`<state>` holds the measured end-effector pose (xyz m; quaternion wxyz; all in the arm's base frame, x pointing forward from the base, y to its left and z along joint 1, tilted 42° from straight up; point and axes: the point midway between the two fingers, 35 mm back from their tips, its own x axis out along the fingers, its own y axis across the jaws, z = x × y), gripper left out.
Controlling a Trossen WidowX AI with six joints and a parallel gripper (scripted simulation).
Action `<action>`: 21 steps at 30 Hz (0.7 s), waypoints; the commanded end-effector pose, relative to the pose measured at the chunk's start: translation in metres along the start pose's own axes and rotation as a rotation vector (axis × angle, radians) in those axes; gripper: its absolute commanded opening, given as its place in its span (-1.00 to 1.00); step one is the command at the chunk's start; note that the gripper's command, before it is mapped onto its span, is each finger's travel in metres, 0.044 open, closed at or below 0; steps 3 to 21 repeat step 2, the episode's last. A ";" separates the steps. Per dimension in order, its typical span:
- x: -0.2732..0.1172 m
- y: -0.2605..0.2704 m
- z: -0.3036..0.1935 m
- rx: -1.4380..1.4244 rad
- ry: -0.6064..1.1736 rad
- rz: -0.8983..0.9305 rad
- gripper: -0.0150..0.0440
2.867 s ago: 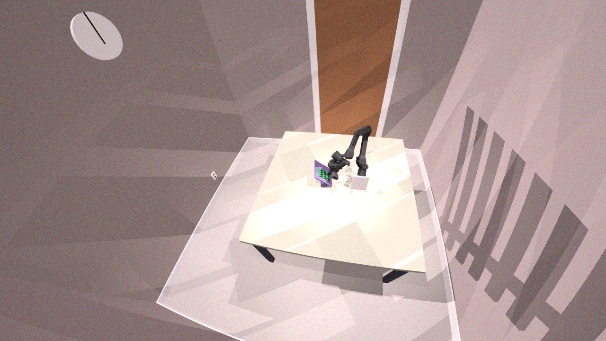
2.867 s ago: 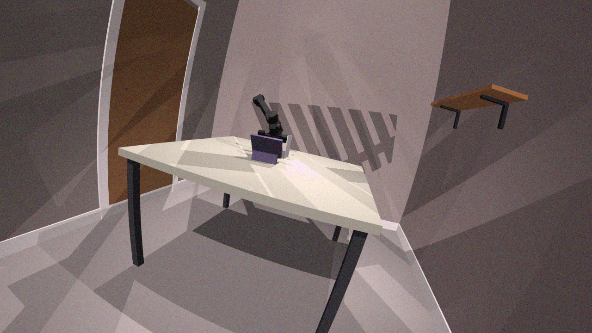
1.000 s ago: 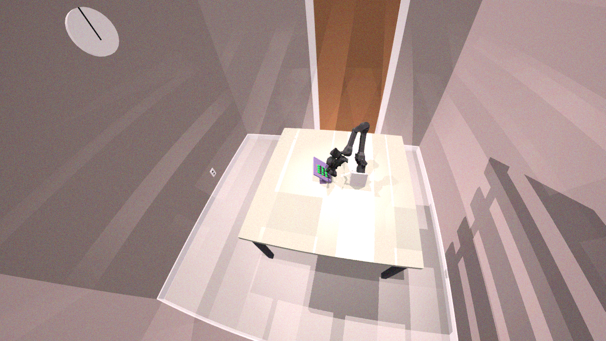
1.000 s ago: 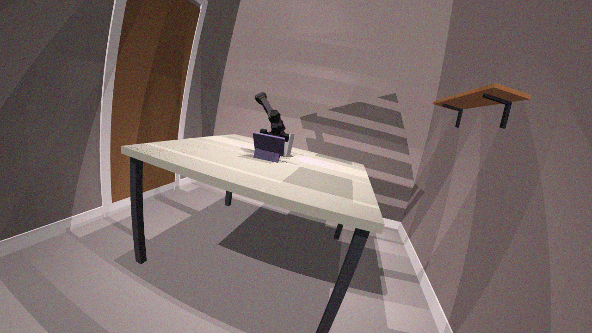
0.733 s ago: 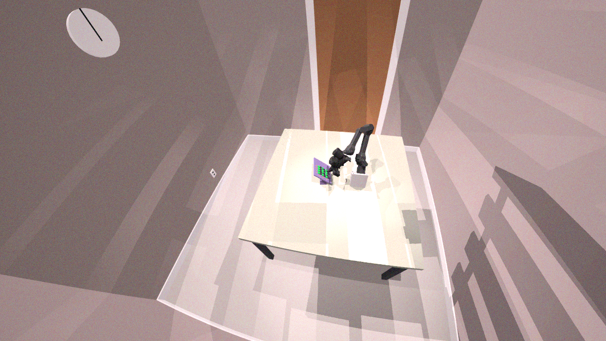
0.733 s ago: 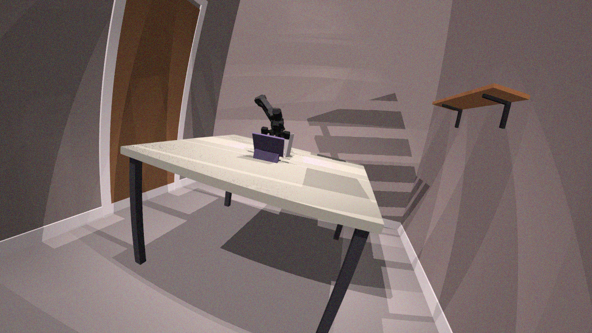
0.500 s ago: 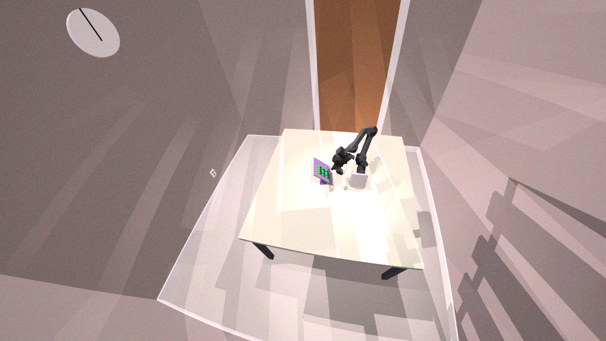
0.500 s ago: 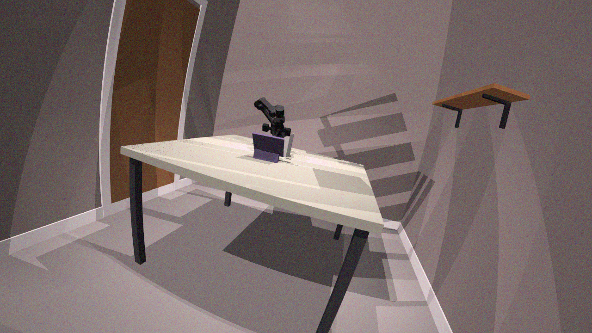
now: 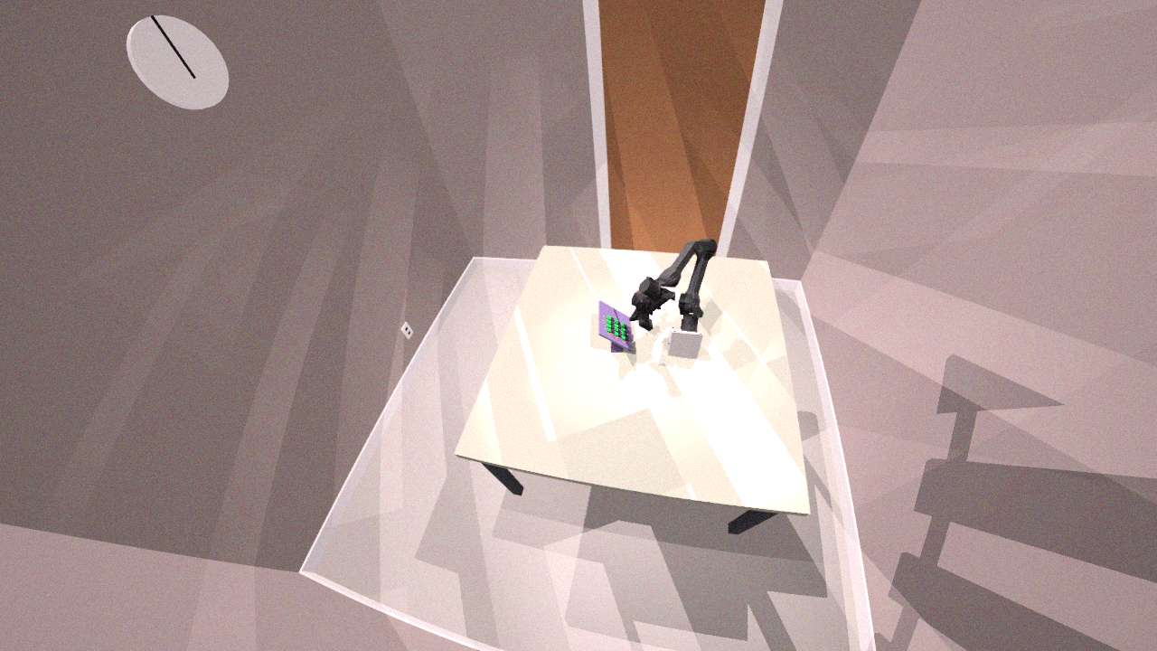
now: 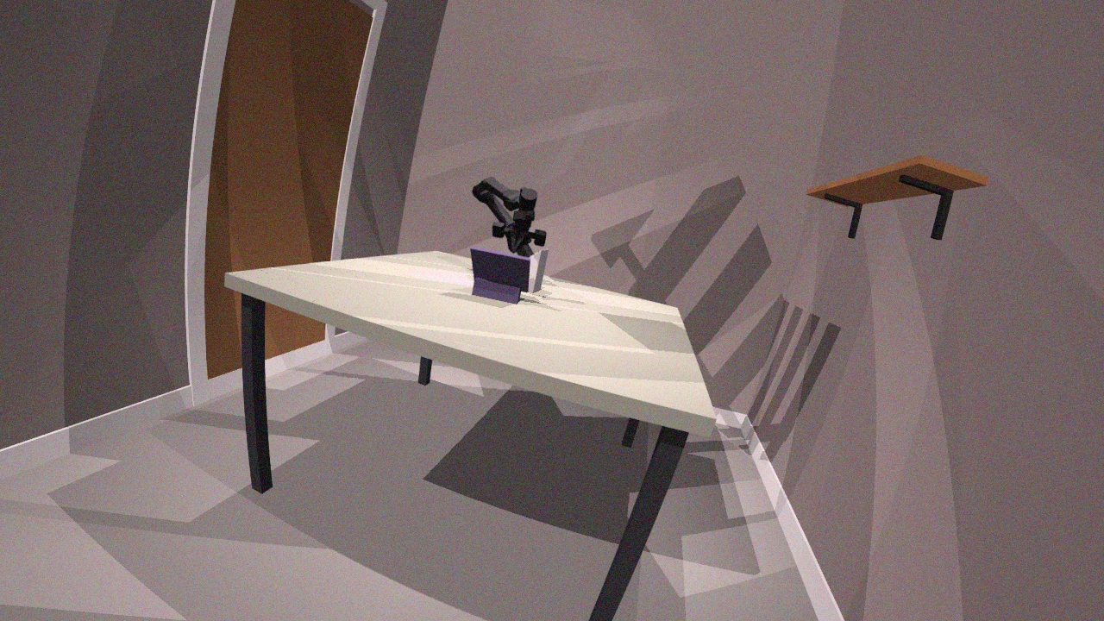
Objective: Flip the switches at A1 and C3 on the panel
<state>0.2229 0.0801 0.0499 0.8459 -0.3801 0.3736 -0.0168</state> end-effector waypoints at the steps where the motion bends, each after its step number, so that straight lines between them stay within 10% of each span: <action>1: -0.001 0.000 0.004 0.007 -0.002 -0.006 -0.49; 21: -0.001 0.000 0.004 0.007 -0.002 -0.006 -0.49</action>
